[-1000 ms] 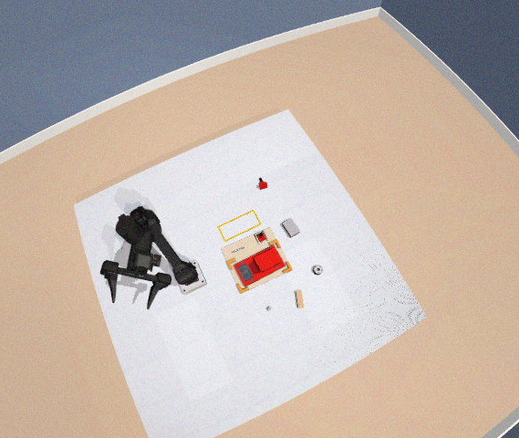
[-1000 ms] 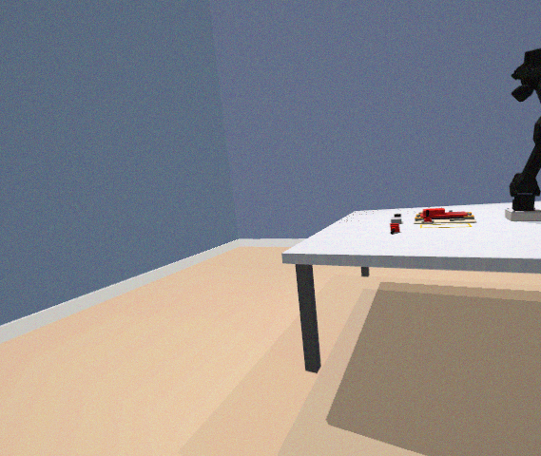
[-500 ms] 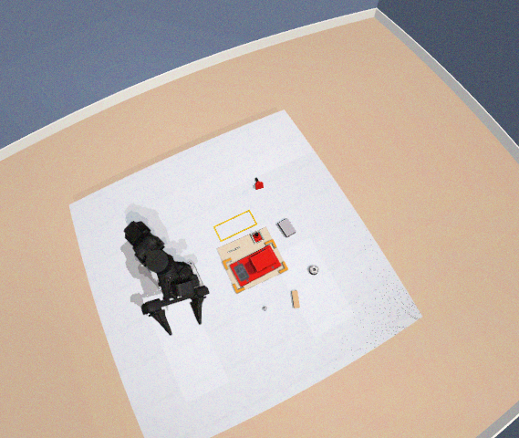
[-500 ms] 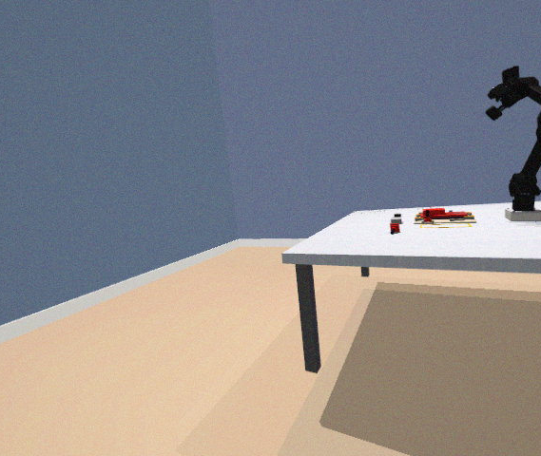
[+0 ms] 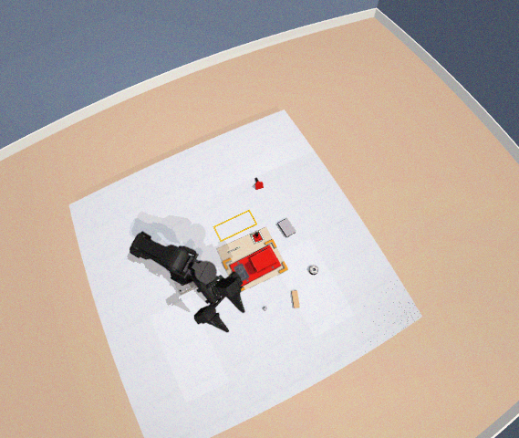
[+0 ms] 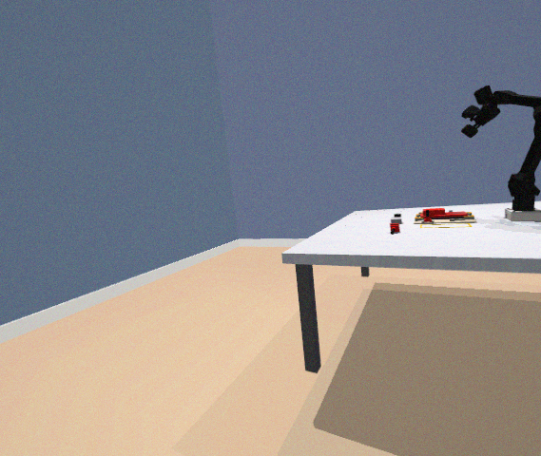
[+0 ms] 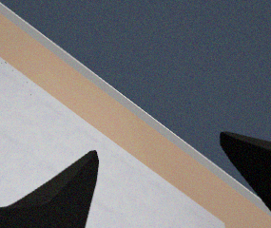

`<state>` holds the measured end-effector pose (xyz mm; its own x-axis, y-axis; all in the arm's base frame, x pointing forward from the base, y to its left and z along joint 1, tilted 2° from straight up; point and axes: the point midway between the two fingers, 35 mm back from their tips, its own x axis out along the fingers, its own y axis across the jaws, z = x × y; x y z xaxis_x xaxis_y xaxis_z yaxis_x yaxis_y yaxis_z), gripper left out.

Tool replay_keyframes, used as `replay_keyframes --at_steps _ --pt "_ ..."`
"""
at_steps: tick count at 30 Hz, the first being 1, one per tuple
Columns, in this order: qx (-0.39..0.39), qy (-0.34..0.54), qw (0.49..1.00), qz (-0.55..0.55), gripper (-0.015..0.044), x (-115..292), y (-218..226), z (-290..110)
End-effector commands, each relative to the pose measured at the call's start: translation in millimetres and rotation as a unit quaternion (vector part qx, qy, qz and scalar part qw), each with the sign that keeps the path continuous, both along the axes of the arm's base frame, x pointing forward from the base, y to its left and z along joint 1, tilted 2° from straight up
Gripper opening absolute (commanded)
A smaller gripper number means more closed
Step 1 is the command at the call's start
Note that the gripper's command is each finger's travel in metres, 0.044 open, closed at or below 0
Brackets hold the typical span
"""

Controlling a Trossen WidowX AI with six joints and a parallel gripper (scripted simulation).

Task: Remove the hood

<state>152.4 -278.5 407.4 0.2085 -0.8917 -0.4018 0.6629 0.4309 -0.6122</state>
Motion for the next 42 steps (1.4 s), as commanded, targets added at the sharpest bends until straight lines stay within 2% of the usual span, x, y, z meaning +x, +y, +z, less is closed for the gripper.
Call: replay_keyframes --at_steps 1,11,21,31,42 --pt "0.034 0.011 0.999 0.031 0.0440 27 1 -22" --pt "0.181 0.077 0.969 0.148 0.0440 119 29 -115" --pt "0.331 0.173 0.897 0.237 0.0440 184 102 -215" --pt "0.455 0.289 0.796 0.274 0.0440 200 198 -305" --pt "0.462 0.297 0.789 0.275 0.0440 196 207 -313"
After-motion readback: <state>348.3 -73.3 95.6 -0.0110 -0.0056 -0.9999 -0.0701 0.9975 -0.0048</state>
